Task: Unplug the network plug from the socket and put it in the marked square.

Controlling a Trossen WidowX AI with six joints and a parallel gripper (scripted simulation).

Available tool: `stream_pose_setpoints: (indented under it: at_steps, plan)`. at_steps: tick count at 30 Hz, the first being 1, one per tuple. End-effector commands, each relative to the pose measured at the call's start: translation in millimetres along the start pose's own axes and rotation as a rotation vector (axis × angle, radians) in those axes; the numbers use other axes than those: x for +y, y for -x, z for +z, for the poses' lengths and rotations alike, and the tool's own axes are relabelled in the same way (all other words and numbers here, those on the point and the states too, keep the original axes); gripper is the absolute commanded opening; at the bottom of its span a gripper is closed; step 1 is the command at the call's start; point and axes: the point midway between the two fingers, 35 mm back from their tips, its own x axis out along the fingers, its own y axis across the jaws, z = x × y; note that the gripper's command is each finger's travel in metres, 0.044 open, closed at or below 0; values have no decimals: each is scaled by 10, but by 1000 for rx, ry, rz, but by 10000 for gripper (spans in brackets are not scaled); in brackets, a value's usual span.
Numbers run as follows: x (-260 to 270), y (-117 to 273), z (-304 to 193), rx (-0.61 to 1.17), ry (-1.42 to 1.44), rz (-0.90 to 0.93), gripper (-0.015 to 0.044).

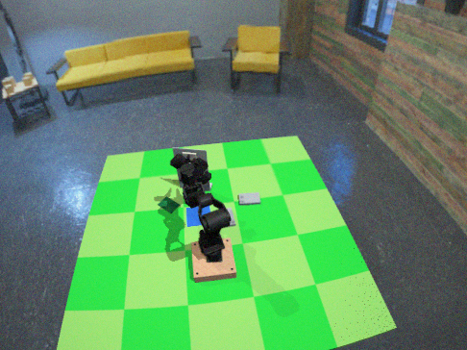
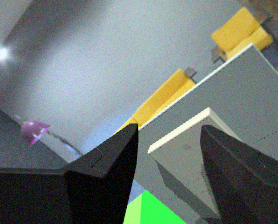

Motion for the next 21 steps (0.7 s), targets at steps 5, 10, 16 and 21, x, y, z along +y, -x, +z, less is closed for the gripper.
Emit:
stream_pose_setpoints:
  at_steps: [5, 10, 16, 21]
  plan:
    - [-96, 134, -403, 16, -256, -13, 156]
    - [-154, 264, -630, 23, -426, -20, 156]
    - [-230, 455, -858, 31, -628, -30, 156]
    - [-290, 609, -986, 35, -773, -37, 156]
